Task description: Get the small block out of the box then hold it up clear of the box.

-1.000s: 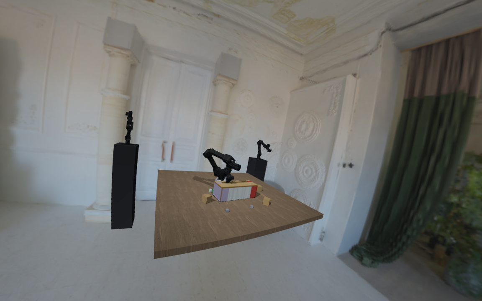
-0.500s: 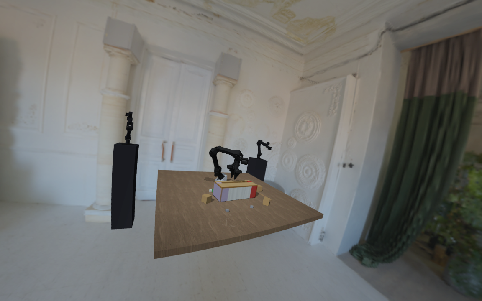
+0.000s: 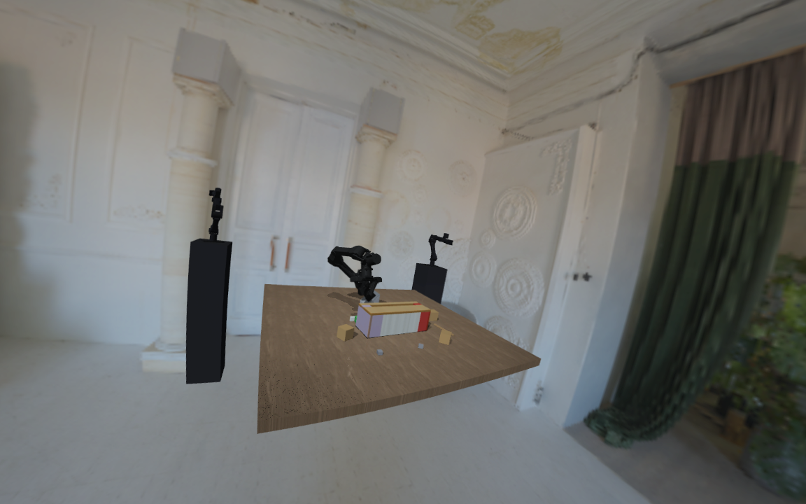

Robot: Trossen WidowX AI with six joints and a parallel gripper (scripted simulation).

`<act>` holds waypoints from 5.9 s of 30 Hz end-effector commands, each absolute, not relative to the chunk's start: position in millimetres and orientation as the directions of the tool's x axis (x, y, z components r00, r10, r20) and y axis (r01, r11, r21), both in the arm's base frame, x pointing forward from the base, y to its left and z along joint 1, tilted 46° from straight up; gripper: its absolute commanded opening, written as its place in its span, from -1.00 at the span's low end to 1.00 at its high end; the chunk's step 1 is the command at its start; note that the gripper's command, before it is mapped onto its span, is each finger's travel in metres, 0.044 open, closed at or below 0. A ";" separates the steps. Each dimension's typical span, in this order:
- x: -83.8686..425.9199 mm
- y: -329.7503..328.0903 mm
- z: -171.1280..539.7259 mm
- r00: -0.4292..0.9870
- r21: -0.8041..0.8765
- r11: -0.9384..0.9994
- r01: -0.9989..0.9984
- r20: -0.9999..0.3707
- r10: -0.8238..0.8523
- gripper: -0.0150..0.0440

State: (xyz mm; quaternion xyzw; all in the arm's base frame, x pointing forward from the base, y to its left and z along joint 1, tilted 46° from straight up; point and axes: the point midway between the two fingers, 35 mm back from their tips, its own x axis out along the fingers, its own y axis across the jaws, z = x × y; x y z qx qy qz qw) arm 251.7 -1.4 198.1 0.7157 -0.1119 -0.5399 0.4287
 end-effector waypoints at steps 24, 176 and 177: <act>244.3 -86.2 143.7 0.438 0.716 -0.693 0.081 -0.650 -0.620 0.47; 222.9 -24.0 161.0 0.349 -0.791 0.411 -0.453 -0.582 -0.735 -0.49; 222.7 -23.4 161.5 0.350 -0.784 0.385 -0.487 -0.579 -0.736 -0.49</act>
